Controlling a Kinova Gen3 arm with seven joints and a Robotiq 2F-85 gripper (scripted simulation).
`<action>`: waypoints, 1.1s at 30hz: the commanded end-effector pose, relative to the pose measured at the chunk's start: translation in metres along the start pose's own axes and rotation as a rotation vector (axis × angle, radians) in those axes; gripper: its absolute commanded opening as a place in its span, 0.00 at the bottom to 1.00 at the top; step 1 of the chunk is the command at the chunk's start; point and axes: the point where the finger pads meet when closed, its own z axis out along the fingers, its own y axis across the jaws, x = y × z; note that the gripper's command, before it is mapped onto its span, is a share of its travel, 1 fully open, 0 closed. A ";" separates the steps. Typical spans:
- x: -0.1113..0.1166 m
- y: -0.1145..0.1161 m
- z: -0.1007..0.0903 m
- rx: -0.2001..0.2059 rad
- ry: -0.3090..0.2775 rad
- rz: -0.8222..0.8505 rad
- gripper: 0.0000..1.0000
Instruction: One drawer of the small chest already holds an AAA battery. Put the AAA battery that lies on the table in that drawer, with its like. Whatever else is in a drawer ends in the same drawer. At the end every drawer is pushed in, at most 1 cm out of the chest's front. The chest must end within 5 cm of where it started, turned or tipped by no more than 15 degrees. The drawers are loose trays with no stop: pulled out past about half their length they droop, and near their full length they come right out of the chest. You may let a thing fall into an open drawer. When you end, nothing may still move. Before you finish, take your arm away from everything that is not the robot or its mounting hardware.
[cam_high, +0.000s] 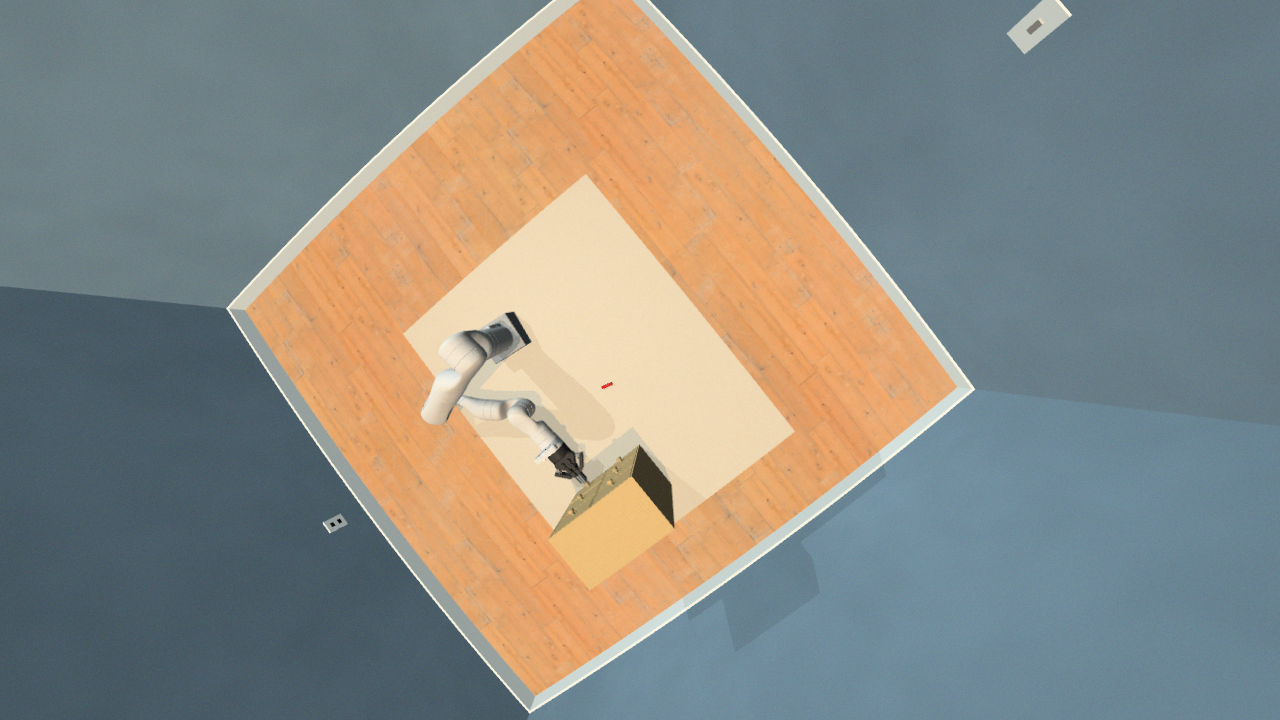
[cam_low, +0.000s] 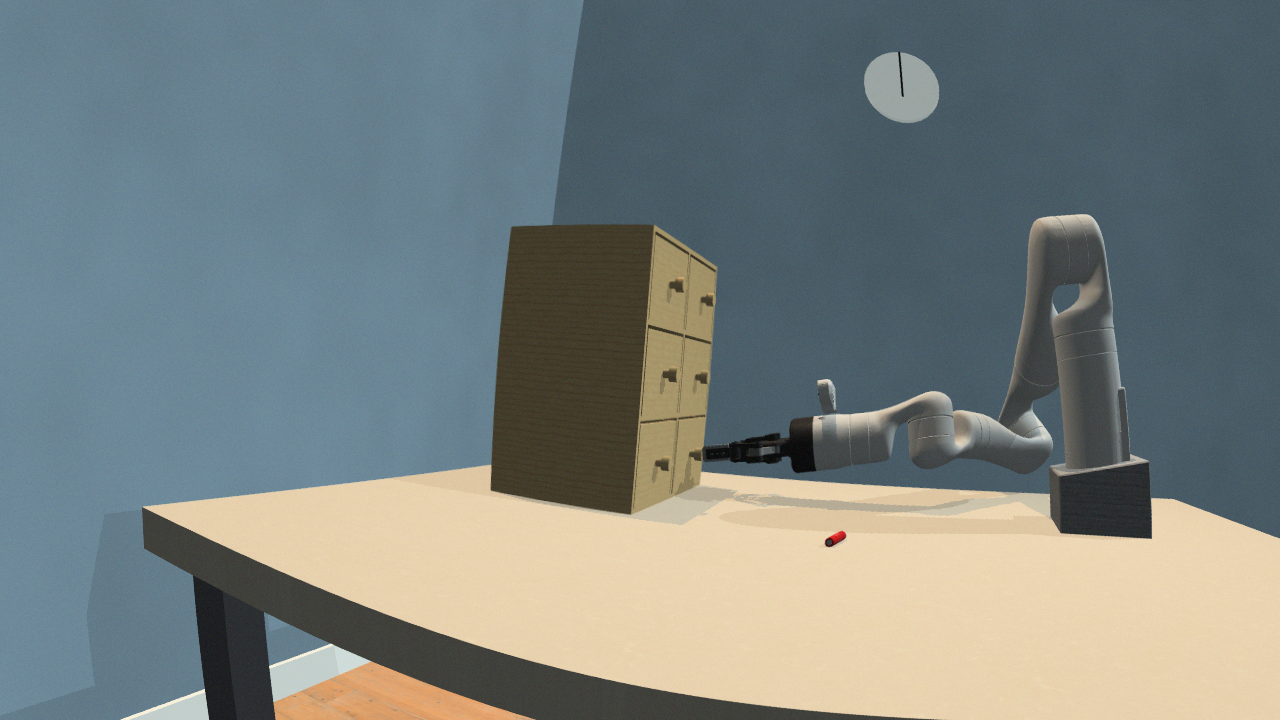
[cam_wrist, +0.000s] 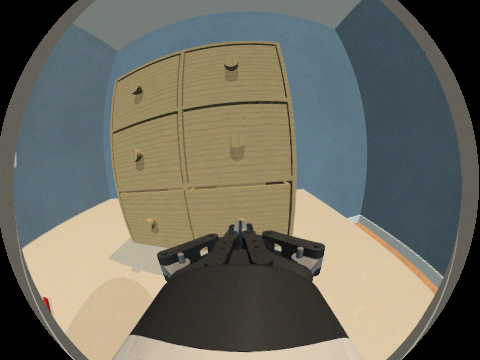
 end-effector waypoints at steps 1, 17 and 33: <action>-0.001 0.001 0.001 -0.003 -0.004 -0.002 0.00; -0.001 0.001 0.001 -0.003 -0.004 -0.001 0.00; -0.001 0.003 -0.011 -0.005 -0.002 0.001 0.00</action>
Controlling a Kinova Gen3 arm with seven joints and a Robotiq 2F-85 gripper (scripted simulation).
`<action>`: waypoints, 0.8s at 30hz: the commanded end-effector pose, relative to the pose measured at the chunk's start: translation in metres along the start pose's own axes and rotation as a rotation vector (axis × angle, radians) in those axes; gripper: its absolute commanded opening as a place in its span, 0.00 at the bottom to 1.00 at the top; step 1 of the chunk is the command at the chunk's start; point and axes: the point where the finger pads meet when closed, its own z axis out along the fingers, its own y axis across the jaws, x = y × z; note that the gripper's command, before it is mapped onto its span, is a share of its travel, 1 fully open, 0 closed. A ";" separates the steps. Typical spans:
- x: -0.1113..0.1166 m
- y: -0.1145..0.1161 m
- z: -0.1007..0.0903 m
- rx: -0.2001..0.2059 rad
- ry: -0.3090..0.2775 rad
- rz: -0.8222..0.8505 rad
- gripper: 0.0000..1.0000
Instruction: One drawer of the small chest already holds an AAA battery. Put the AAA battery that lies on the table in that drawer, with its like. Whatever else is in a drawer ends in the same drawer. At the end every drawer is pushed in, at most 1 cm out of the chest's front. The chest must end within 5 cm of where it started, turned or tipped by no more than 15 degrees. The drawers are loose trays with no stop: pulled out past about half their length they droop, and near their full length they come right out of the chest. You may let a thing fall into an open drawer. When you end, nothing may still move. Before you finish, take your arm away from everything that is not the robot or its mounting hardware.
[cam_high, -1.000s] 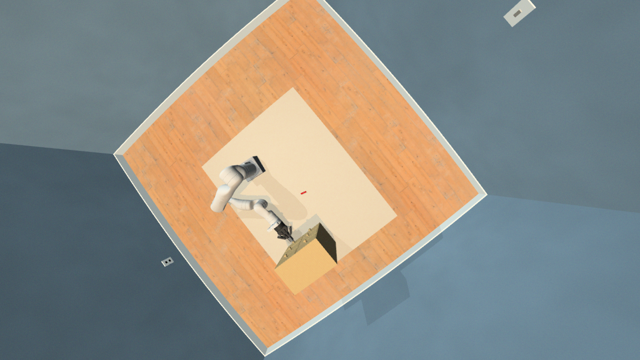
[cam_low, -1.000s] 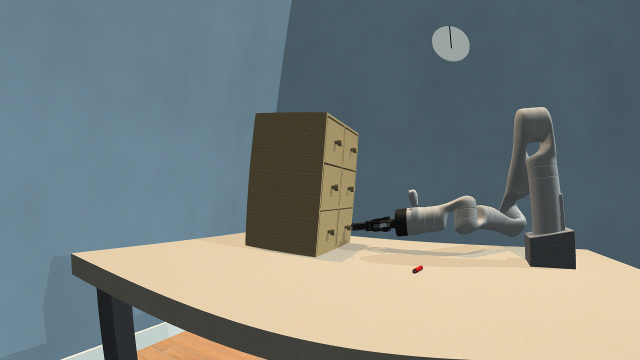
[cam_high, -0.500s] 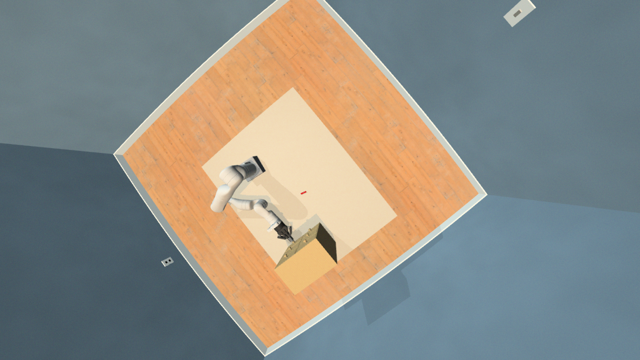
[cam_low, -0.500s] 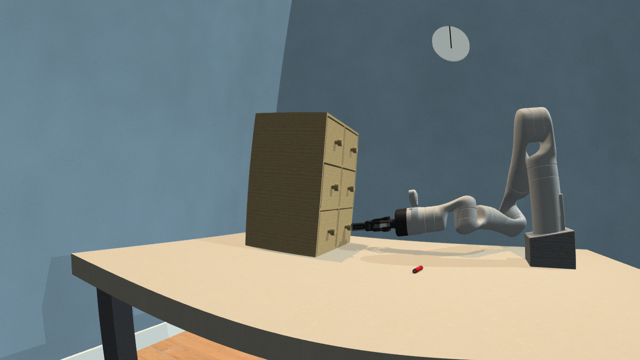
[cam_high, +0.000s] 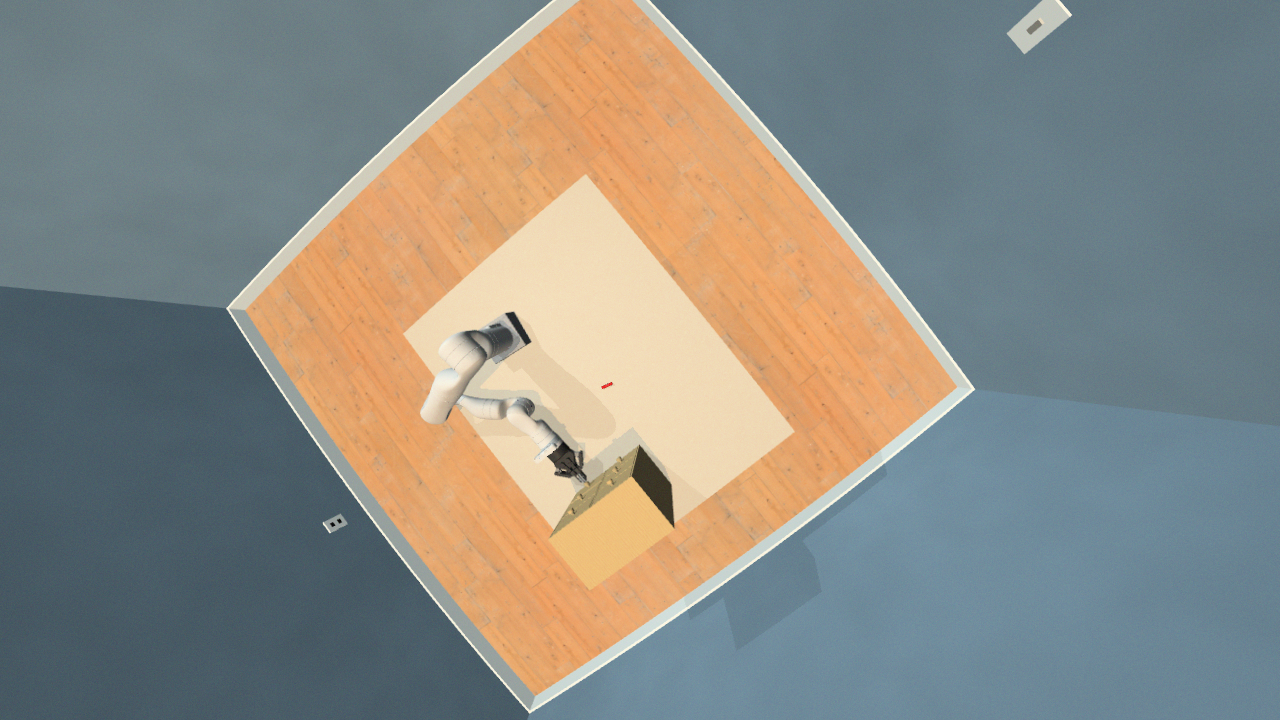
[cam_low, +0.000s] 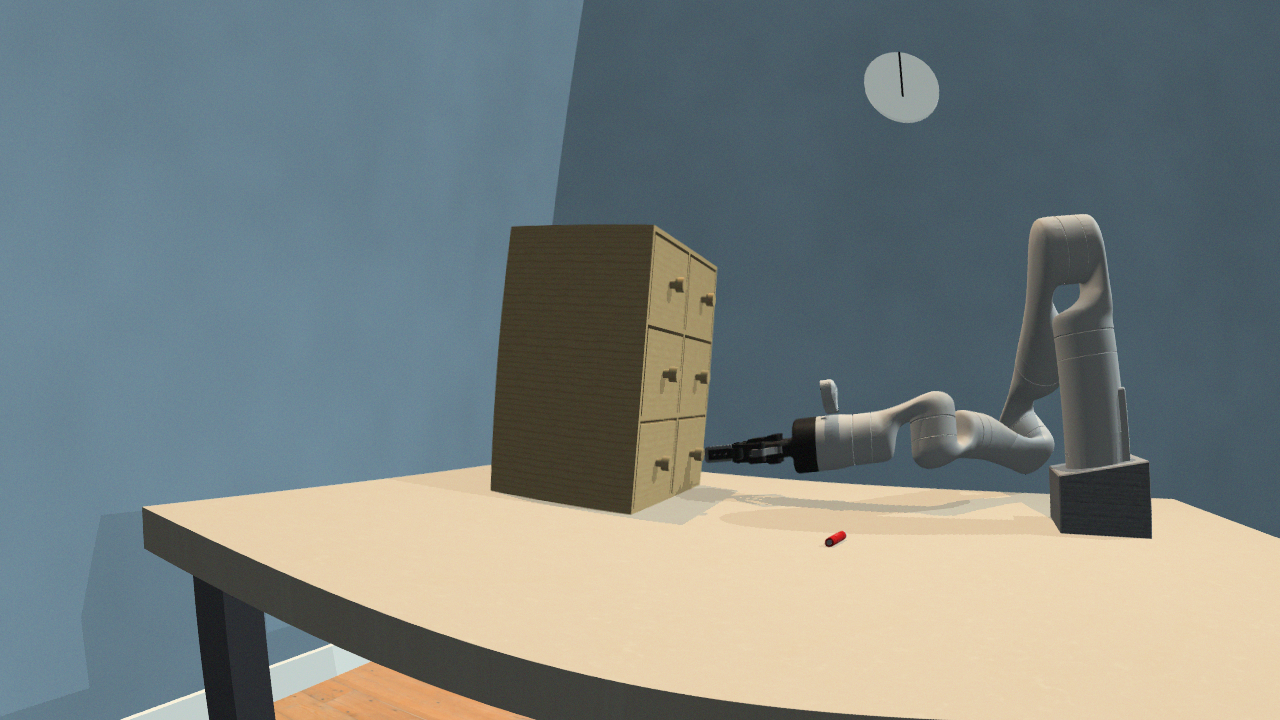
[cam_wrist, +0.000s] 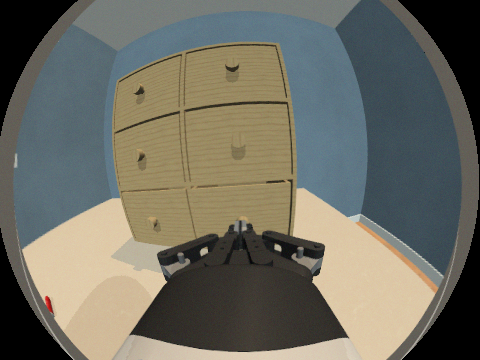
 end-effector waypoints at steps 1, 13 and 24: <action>0.000 0.004 -0.012 -0.009 0.002 -0.001 0.00; -0.006 0.004 -0.046 -0.009 0.002 -0.001 0.00; -0.007 0.002 -0.045 -0.006 0.000 -0.002 0.00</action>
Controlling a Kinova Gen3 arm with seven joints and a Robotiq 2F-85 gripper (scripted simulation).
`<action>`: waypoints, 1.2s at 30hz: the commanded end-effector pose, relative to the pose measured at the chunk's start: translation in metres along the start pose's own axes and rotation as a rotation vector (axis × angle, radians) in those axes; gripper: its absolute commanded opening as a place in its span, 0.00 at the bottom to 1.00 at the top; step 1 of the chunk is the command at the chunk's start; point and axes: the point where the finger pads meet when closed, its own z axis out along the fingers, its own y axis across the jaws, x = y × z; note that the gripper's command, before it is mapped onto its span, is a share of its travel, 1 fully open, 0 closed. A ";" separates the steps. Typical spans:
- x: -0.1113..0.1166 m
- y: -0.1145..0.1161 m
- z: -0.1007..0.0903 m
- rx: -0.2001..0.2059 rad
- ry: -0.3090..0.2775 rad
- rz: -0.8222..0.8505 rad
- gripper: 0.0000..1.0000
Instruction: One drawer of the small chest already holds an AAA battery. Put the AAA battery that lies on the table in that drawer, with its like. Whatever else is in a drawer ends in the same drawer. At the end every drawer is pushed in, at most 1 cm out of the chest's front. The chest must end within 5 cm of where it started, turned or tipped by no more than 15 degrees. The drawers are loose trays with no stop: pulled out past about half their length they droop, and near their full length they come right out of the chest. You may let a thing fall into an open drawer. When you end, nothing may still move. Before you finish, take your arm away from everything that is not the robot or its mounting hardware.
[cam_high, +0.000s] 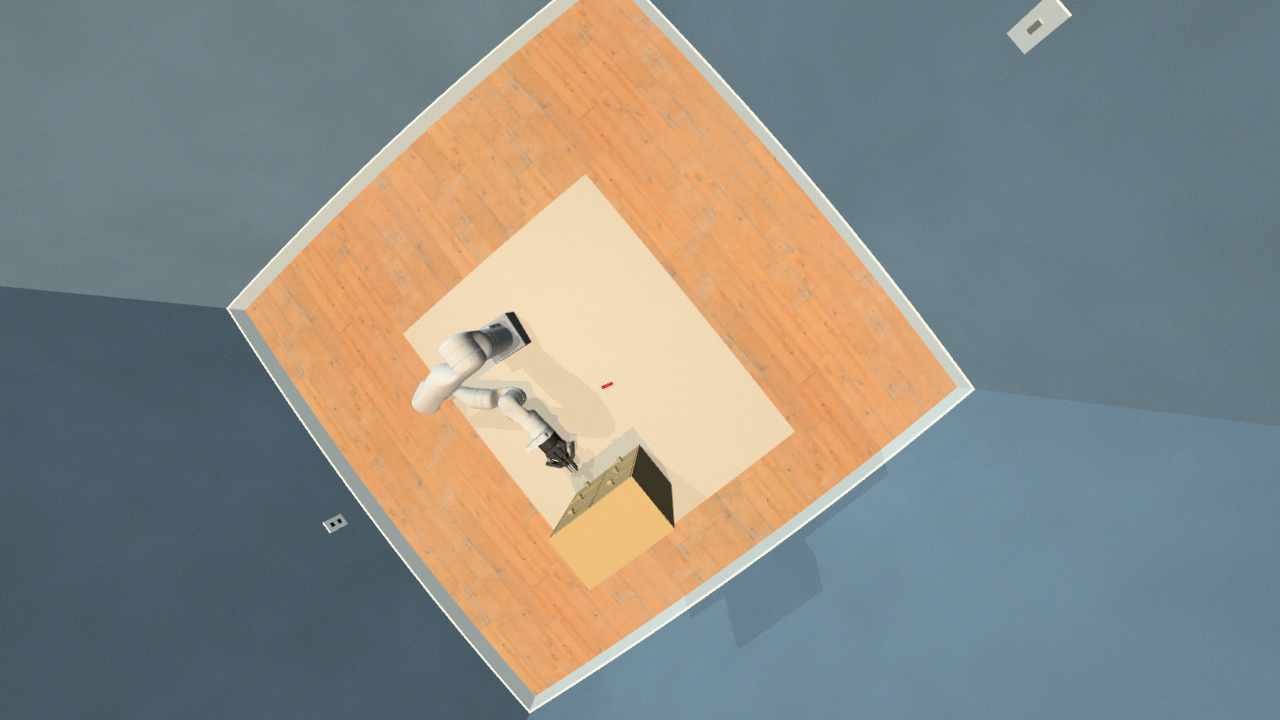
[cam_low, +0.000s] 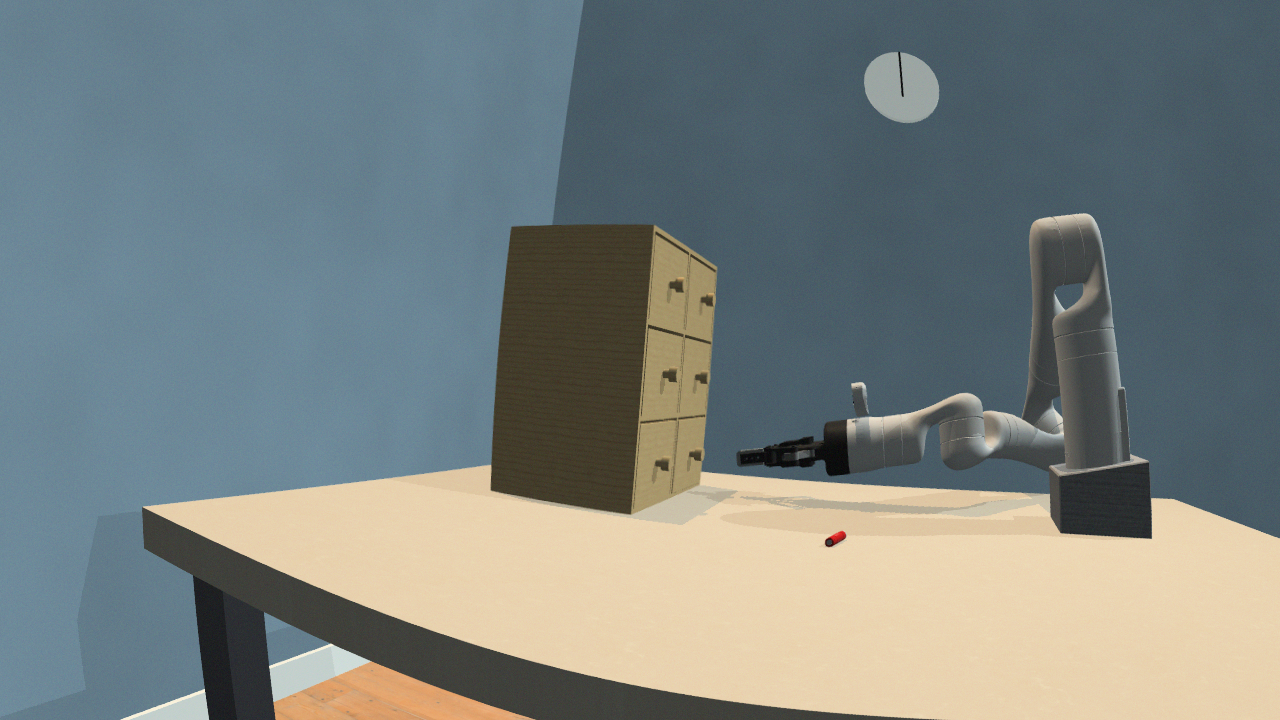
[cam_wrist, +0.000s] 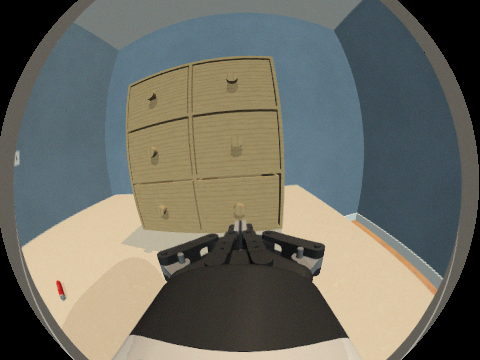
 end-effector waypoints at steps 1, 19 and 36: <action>0.002 -0.001 -0.001 0.003 0.007 0.004 0.00; 0.005 0.006 -0.003 0.004 0.007 0.005 0.00; 0.010 0.025 -0.008 0.005 0.007 0.006 0.00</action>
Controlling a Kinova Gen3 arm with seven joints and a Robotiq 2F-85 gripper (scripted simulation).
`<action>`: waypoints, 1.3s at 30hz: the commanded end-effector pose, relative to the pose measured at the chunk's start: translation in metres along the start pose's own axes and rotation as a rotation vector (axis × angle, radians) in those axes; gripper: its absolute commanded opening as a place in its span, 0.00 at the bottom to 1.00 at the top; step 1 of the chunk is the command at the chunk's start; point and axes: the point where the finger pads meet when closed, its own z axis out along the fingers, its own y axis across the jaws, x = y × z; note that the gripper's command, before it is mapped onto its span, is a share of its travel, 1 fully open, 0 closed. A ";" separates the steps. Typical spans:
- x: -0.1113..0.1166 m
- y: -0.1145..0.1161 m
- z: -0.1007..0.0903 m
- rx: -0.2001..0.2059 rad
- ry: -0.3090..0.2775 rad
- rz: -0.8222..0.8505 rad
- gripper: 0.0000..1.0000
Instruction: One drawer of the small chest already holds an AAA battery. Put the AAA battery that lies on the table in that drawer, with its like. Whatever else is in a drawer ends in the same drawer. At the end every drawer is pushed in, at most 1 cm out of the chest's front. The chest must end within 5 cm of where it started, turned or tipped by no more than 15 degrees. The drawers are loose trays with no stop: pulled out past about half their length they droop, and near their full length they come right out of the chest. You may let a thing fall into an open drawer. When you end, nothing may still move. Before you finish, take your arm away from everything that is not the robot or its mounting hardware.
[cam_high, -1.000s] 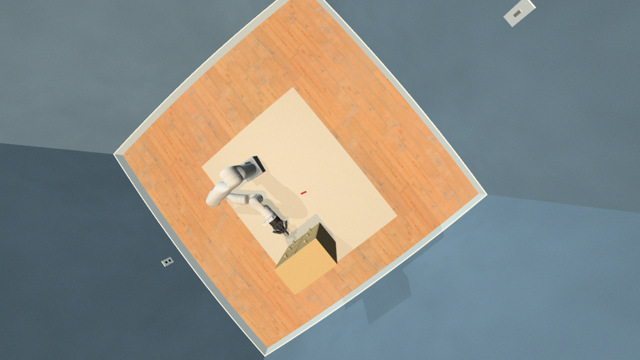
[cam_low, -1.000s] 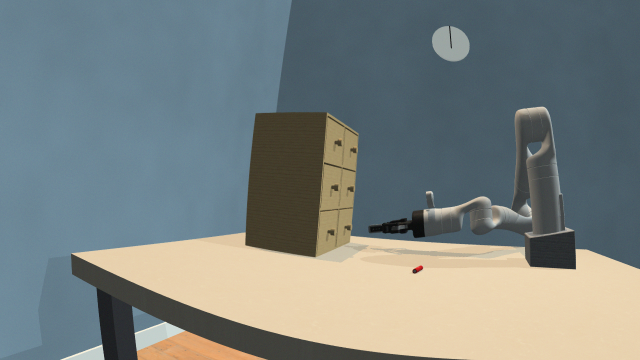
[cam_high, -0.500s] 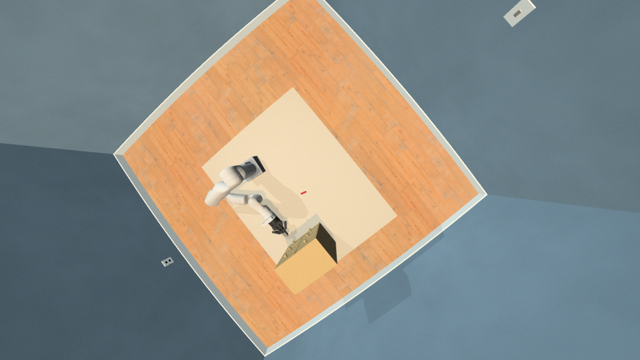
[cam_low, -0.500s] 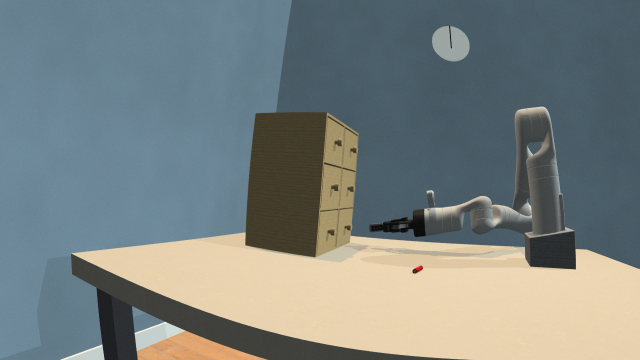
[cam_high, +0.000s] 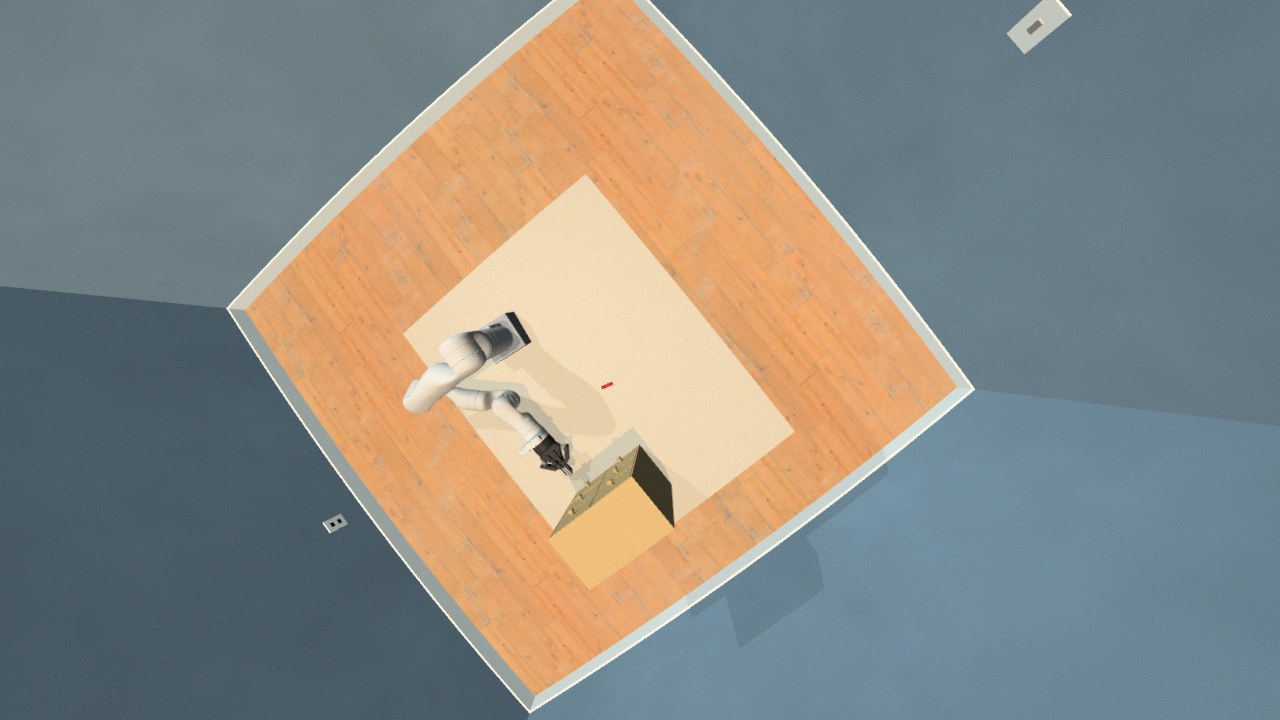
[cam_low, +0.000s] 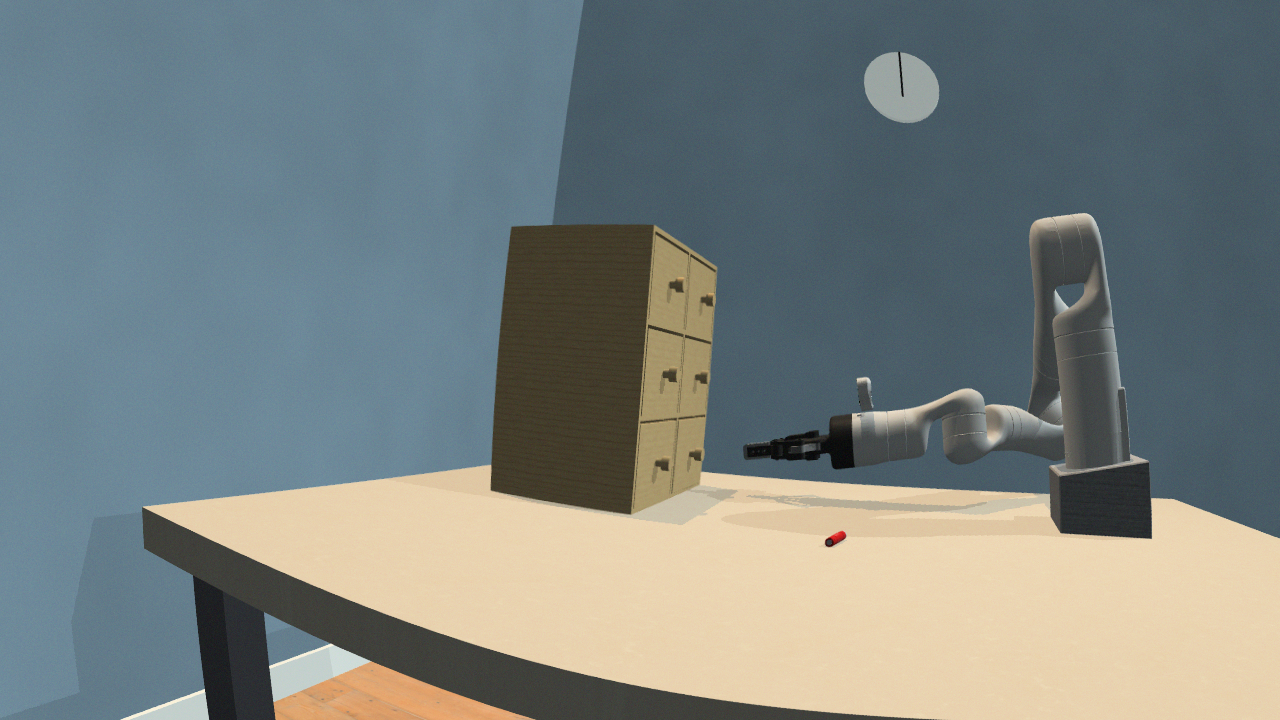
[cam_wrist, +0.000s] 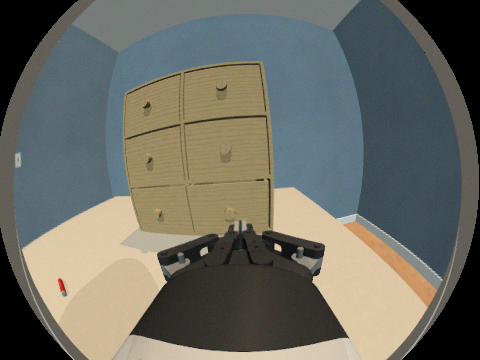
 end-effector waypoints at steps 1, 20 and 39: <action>0.003 0.008 -0.002 -0.001 0.000 0.003 0.00; 0.012 0.042 -0.010 -0.001 -0.002 0.002 0.00; 0.024 0.081 -0.020 -0.002 -0.002 0.003 0.00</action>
